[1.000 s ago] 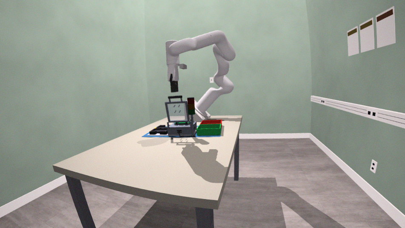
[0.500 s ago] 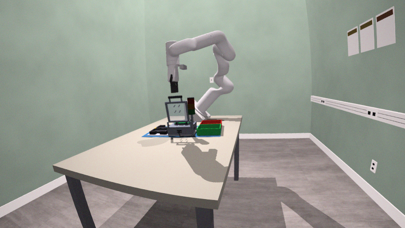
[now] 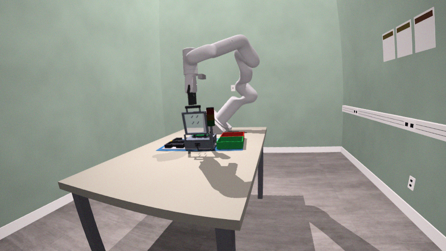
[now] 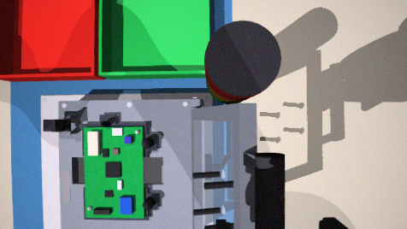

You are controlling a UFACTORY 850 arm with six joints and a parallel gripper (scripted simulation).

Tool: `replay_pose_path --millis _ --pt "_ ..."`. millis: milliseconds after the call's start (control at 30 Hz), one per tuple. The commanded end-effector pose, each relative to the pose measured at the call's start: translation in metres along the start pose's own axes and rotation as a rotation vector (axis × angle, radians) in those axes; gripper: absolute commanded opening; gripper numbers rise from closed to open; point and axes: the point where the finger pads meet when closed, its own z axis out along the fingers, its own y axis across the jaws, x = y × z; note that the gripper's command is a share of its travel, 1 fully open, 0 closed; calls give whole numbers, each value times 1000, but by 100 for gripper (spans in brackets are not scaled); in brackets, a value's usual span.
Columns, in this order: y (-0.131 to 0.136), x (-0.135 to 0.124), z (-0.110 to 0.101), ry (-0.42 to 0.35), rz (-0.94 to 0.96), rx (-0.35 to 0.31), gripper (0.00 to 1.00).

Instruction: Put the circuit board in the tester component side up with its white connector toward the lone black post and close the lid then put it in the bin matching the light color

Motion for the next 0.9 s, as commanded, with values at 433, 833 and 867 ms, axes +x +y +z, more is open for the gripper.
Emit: replay_pose_path --millis 433,833,867 --pt "1 0 23 -1 -1 -2 52" --pt "1 0 23 -1 -1 -2 0" --pt "1 0 23 -1 -1 -2 0"
